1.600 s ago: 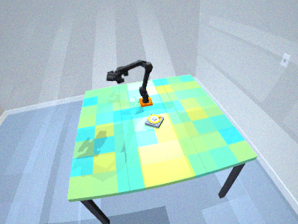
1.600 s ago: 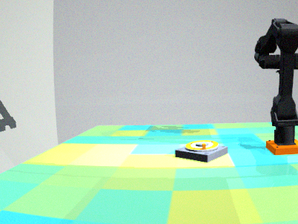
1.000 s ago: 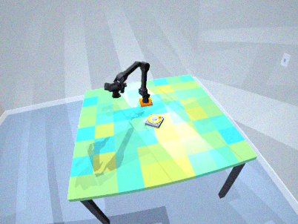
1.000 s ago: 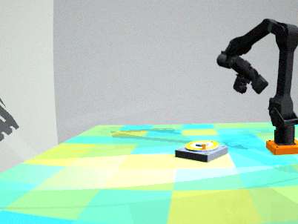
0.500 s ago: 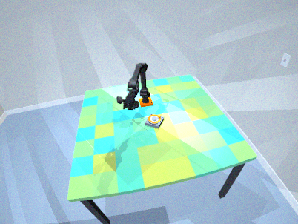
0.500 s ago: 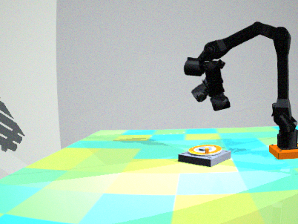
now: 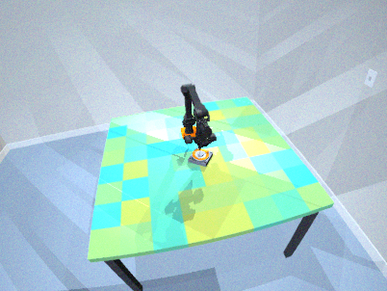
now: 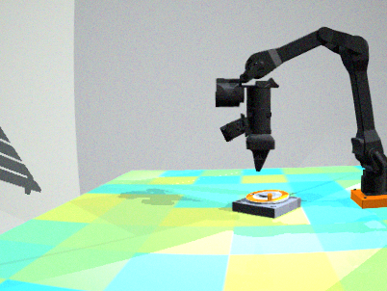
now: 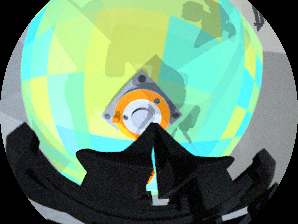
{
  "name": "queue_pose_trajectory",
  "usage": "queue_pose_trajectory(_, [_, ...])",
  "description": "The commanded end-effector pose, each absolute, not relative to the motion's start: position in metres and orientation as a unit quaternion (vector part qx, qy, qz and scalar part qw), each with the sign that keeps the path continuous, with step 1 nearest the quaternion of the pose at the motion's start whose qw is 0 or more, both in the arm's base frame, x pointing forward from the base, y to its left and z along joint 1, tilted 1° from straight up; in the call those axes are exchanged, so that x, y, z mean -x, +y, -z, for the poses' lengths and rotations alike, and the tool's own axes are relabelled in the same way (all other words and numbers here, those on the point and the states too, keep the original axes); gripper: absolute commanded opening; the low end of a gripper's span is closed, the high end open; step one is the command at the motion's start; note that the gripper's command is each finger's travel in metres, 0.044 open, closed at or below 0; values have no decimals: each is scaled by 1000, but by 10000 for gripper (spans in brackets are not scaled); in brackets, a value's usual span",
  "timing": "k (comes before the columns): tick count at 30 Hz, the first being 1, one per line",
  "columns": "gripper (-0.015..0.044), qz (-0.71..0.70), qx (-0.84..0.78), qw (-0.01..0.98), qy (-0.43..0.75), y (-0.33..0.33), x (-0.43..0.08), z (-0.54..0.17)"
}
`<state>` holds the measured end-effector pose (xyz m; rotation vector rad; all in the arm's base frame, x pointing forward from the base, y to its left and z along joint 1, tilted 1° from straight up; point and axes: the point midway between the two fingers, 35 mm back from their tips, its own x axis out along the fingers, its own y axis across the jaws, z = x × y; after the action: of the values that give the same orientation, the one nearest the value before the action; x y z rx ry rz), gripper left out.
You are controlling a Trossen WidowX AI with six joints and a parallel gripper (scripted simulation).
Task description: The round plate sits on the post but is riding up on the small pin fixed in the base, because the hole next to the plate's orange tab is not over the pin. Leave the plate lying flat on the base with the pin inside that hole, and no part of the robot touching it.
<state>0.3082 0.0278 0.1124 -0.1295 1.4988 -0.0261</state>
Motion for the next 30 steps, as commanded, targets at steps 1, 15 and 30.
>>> queue_pose_trajectory(1, [0,-17,9,720,694,80,-302,-109])
queue_pose_trajectory(15, [0,-18,7,719,694,83,-303,-78])
queue_pose_trajectory(30, [0,-18,7,719,695,85,-294,-61])
